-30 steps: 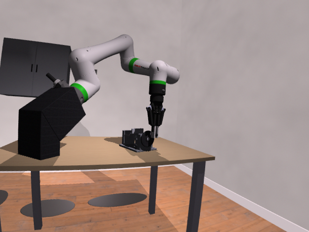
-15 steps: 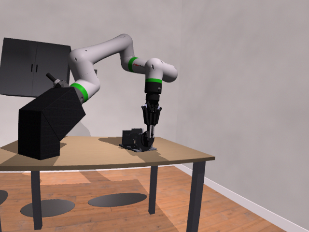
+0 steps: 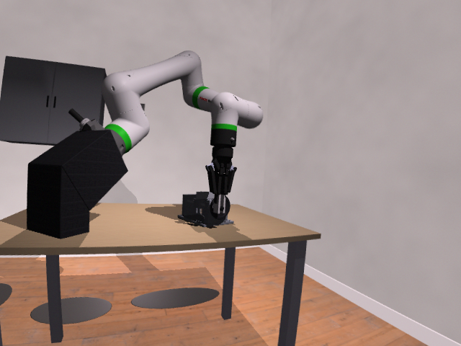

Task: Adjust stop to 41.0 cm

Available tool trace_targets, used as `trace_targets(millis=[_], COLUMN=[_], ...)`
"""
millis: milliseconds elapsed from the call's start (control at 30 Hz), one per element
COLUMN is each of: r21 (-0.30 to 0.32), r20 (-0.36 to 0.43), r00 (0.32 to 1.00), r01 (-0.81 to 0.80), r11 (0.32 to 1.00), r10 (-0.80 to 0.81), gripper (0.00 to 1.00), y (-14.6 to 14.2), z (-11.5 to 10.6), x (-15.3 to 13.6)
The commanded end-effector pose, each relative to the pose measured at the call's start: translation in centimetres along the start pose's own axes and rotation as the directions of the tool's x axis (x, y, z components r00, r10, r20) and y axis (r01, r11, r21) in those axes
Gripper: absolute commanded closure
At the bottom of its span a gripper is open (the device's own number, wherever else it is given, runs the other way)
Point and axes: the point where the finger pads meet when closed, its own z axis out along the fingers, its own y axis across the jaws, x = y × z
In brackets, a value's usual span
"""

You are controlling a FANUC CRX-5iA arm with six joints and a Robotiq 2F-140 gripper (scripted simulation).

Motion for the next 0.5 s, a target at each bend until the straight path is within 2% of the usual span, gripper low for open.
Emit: trace_targets(millis=[0, 467], r21=[0.001, 0.001], r20=[0.0, 0.0], r00=[1.0, 1.0], r01=[0.0, 0.0], r11=[1.0, 1.0], r10=[0.0, 0.0], gripper=[0.96, 0.96], y=[0.0, -1.2], z=[1.0, 3.0], x=[0.0, 0.0])
